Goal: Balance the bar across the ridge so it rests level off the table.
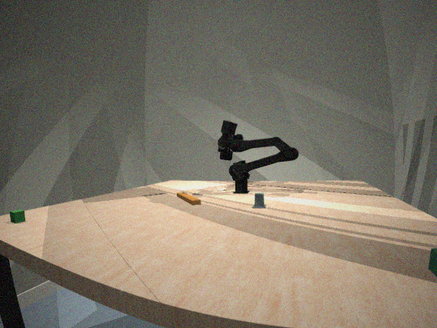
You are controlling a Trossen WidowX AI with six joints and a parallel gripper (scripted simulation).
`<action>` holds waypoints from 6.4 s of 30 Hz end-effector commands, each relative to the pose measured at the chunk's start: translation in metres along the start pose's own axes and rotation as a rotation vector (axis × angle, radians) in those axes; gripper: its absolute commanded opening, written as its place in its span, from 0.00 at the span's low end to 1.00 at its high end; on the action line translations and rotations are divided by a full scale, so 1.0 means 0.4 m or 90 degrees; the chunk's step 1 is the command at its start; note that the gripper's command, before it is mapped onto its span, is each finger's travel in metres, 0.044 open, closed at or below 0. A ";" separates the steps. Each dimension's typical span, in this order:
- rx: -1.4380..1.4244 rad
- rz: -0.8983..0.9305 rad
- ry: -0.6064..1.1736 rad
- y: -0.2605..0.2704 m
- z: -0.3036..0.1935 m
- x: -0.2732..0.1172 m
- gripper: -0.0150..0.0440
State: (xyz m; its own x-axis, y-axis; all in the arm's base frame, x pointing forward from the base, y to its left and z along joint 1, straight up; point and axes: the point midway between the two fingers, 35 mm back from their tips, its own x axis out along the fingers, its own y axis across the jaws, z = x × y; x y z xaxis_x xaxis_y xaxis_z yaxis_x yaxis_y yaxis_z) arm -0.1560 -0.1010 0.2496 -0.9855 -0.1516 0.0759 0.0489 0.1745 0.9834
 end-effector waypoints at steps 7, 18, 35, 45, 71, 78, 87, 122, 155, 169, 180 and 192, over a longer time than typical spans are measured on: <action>-0.167 -0.011 0.093 0.002 -0.080 -0.011 0.79; -0.495 0.012 0.294 -0.018 -0.238 -0.068 0.79; -0.965 0.176 0.610 -0.083 -0.422 -0.234 0.79; -1.206 0.352 0.794 -0.133 -0.482 -0.362 0.79; -1.551 1.147 1.222 -0.256 -0.449 -0.718 0.79; -1.514 1.453 1.308 -0.278 -0.398 -0.803 0.79; -1.320 1.893 1.381 -0.295 -0.315 -0.896 0.79; -0.936 2.313 1.391 -0.411 -0.206 -0.979 0.79; -0.936 2.313 1.391 -0.475 -0.196 -0.984 0.79; -0.947 2.309 1.385 -0.472 -0.199 -0.983 0.45; -0.946 2.310 1.386 -0.445 -0.206 -0.984 0.25; -0.942 2.311 1.387 -0.372 -0.221 -0.983 0.25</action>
State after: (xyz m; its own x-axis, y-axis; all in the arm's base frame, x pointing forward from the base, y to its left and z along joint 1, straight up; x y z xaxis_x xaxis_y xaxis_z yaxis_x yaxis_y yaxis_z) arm 0.2373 -0.1529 0.0759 0.0078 -0.0116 -0.9999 -0.7099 0.7042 -0.0137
